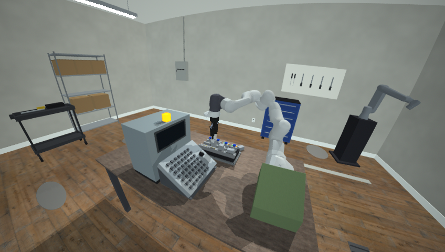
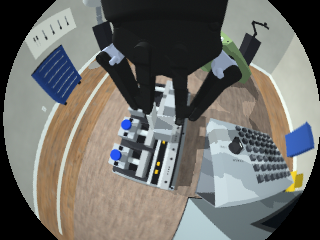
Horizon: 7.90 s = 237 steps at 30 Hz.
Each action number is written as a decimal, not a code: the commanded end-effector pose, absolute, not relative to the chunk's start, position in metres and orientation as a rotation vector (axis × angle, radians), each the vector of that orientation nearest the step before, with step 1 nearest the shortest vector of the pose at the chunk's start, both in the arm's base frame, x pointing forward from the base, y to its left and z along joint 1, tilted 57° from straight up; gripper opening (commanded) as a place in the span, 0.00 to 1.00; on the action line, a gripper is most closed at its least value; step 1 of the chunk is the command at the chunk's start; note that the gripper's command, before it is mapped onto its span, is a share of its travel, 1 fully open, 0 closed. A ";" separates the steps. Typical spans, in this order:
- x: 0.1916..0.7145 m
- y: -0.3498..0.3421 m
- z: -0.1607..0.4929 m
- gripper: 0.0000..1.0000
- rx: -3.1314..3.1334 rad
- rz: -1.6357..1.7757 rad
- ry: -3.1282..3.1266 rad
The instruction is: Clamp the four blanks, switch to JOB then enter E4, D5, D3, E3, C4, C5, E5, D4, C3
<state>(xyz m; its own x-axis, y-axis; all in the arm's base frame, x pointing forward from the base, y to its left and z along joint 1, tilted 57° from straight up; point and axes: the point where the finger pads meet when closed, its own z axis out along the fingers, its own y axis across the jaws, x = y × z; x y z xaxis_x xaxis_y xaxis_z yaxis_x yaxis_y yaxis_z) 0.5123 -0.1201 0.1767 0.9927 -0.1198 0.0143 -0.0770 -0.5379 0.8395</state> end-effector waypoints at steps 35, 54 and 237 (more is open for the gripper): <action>0.514 -0.124 0.173 0.00 2.143 -0.041 -0.139; 0.515 -0.124 0.173 0.00 2.143 -0.041 -0.139; 0.517 -0.139 0.165 0.00 2.142 -0.034 -0.152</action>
<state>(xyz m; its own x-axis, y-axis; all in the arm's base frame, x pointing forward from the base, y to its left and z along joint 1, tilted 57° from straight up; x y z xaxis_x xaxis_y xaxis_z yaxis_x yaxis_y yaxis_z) 0.5157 -0.1391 0.1665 0.9918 -0.1245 0.0299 -0.0928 -0.5382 0.8377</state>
